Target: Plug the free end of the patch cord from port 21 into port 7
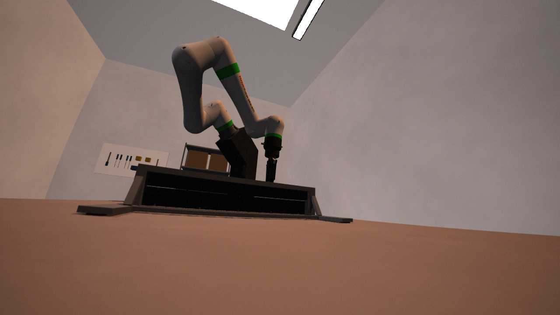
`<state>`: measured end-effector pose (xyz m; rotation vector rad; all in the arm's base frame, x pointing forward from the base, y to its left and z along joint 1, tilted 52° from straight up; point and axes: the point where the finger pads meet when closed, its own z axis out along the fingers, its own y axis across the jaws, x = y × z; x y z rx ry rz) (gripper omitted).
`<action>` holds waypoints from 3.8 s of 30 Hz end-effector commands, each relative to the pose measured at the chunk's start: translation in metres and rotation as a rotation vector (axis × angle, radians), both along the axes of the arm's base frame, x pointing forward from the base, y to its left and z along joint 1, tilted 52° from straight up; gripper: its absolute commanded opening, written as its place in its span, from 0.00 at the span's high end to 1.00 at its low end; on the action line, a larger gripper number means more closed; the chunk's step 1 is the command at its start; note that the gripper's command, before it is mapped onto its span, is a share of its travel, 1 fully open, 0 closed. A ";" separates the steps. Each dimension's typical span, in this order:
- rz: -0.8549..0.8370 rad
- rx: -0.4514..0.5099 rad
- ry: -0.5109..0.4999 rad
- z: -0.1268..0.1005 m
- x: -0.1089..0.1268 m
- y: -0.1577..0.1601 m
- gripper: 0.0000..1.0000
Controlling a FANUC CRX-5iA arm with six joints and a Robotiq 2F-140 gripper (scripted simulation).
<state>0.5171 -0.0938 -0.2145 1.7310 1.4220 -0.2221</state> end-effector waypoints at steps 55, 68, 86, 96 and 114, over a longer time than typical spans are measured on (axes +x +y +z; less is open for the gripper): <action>0.000 0.000 0.000 -0.041 0.024 -0.046 0.78; 0.000 0.000 0.000 -0.041 0.025 -0.046 0.78; 0.000 0.000 0.000 -0.041 0.025 -0.046 0.78; 0.000 0.000 0.000 -0.041 0.025 -0.046 0.78; 0.000 0.000 0.000 -0.042 0.025 -0.047 0.78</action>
